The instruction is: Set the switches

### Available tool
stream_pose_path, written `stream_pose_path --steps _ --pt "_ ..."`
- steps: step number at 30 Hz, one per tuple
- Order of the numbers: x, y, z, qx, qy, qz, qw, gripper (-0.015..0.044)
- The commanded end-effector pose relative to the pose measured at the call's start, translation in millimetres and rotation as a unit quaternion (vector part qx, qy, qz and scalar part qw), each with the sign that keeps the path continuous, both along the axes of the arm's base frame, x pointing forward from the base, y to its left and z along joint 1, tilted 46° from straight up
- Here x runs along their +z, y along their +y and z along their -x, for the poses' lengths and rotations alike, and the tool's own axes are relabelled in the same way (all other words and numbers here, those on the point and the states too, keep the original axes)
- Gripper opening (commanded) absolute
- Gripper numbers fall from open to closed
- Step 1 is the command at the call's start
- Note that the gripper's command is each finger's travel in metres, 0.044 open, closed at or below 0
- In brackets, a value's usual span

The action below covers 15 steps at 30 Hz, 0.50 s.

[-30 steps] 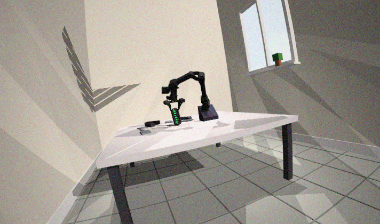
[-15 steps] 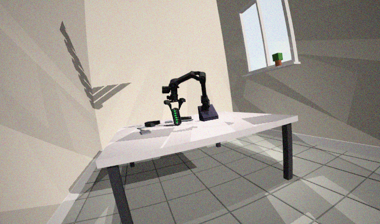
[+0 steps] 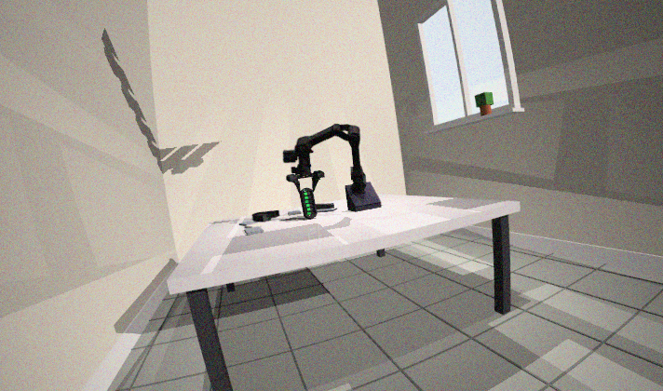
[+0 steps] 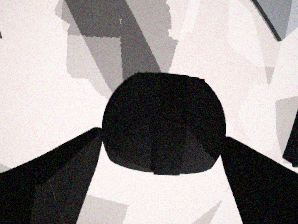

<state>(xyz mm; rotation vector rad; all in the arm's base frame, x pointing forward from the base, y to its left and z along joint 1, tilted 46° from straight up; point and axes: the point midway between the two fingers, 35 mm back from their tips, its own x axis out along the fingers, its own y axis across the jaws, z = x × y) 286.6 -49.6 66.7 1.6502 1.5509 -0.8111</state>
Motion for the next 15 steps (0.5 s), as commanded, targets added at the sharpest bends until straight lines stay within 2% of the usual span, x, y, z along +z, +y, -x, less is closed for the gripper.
stream_pose_path --steps 1,15 --pt "4.1 6.0 -0.4 0.000 0.000 -0.012 1.000 0.0338" --pt "11.5 13.7 0.1 0.002 -0.001 -0.028 1.000 0.0338"
